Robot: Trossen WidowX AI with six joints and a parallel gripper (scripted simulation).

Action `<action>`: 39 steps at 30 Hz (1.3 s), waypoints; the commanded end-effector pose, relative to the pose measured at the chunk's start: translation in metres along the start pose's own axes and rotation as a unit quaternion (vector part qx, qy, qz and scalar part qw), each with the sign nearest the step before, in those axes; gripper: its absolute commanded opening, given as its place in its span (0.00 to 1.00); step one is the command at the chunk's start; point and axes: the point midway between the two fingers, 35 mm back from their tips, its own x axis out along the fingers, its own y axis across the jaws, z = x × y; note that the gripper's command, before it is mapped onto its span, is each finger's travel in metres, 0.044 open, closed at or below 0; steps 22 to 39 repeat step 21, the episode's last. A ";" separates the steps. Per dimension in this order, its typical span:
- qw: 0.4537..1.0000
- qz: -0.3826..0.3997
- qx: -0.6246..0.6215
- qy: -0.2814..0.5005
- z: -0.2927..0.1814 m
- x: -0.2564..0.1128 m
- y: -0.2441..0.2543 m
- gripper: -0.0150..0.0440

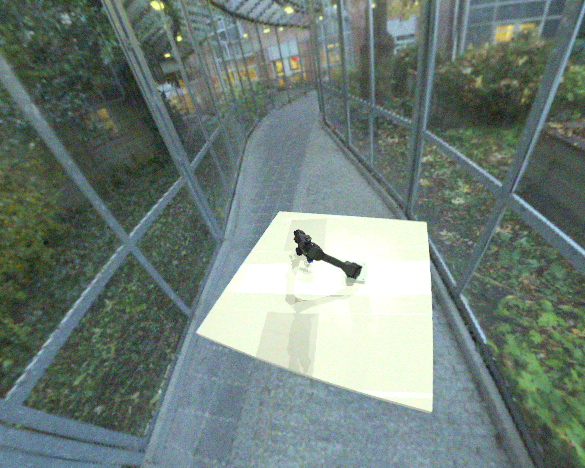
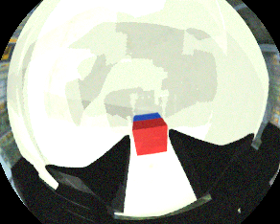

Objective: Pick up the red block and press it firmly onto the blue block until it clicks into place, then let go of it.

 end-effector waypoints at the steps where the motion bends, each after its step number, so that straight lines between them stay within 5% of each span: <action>1: 1.000 -0.001 -0.001 0.000 0.001 -0.011 -0.002 0.63; 8: 1.000 -0.001 0.000 -0.001 -0.001 -0.102 -0.001 0.63; 39: 1.000 -0.001 0.000 -0.002 0.001 -0.102 -0.003 0.63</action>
